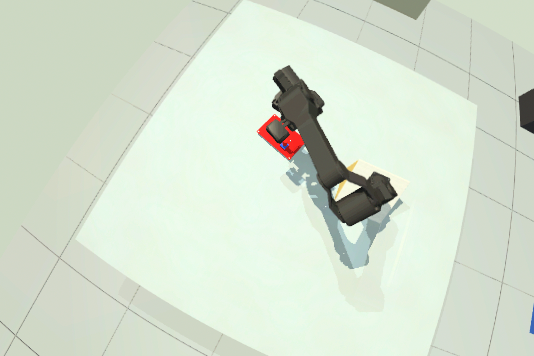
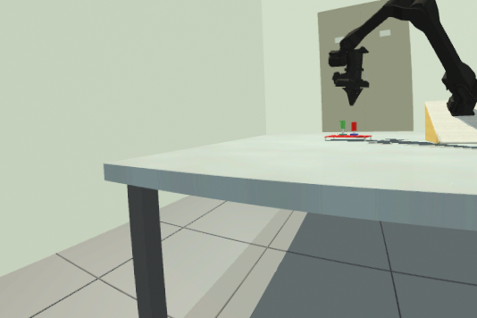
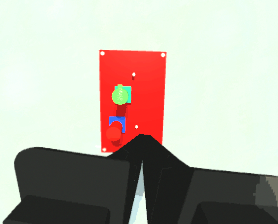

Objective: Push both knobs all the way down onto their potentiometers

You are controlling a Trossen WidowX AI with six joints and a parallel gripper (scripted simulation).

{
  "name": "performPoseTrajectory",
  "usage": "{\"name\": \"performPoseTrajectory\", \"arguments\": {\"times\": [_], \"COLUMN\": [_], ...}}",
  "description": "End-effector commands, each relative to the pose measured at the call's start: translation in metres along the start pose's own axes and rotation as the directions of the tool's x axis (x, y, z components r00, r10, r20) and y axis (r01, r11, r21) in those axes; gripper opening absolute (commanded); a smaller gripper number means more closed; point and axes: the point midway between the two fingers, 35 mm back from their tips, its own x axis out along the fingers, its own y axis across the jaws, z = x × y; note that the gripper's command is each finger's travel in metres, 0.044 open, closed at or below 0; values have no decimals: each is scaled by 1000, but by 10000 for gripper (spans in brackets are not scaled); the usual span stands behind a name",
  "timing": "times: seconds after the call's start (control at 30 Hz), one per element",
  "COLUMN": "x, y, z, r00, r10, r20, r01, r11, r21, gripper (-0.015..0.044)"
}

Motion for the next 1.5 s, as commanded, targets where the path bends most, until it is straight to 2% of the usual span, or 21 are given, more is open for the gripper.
{"name": "performPoseTrajectory", "arguments": {"times": [0.0,0.2,0.33,1.47], "x": [12,16,36,56], "y": [20,28,30,31], "z": [-12,-18,-21,-24], "r00": [994,988,988,988], "r10": [49,66,67,68], "r20": [-99,-137,-137,-137], "r01": [-44,-55,-56,-57], "r11": [997,995,995,995], "r21": [58,82,82,82], "gripper": [0,0,0,0]}}
